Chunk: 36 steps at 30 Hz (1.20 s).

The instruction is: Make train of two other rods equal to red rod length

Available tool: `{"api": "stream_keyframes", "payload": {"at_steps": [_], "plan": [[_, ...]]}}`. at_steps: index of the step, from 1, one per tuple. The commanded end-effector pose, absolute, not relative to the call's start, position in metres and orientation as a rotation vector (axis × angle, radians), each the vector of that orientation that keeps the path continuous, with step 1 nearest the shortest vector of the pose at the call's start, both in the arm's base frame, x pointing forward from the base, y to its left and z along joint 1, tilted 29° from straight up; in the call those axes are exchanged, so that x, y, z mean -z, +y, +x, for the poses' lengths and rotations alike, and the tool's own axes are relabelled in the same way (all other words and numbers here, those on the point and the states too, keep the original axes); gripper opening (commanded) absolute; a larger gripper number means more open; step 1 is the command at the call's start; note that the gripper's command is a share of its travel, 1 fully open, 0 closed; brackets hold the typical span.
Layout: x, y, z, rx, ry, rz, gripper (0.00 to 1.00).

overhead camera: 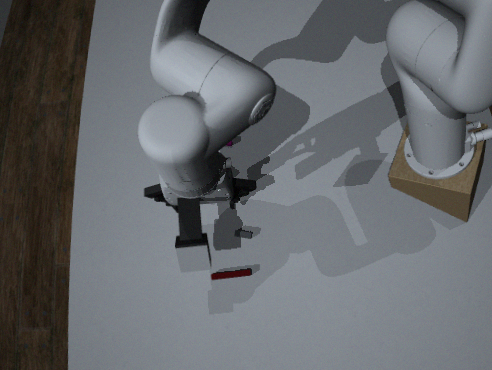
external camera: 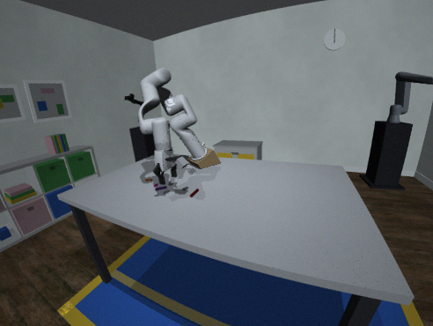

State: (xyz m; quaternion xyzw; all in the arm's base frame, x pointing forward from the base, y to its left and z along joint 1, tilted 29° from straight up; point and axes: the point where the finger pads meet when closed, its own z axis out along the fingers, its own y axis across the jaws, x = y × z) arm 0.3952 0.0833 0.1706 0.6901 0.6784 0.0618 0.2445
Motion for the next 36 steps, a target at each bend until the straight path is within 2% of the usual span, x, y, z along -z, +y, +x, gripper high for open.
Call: {"api": "stream_keyframes", "payload": {"at_steps": [1, 36], "plan": [[-0.1719, 0.0839, 0.3959, -0.173, 1.851, 1.883, 1.0], [-0.1706, 0.0896, 0.3968, -0.173, 1.852, 1.884, 1.0]]}}
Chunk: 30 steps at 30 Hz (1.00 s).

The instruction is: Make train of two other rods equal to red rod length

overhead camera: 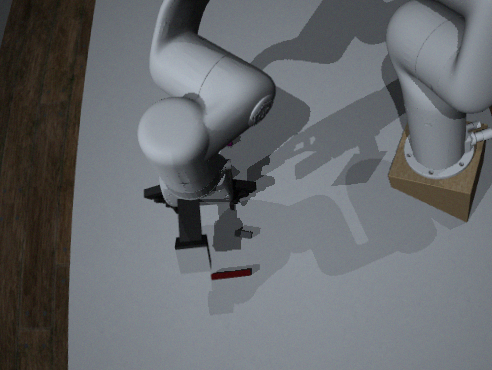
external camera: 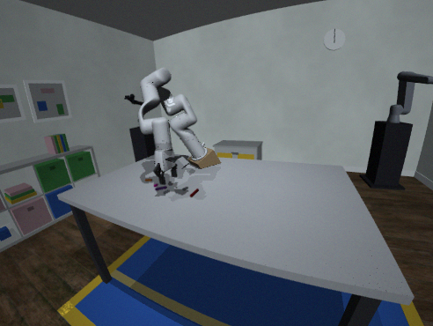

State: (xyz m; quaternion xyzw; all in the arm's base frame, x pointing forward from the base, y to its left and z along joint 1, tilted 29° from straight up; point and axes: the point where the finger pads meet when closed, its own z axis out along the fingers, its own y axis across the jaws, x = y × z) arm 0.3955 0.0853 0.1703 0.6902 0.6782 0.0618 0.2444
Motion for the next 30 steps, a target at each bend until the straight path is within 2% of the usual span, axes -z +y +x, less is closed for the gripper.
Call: {"api": "stream_keyframes", "payload": {"at_steps": [1, 8, 30], "plan": [[-0.168, 0.1, 0.398, -0.172, 1.852, 1.885, 1.0], [-0.152, 0.16, 0.401, -0.173, 1.851, 1.883, 1.0], [-0.152, 0.161, 0.401, -0.173, 1.851, 1.883, 1.0]]}}
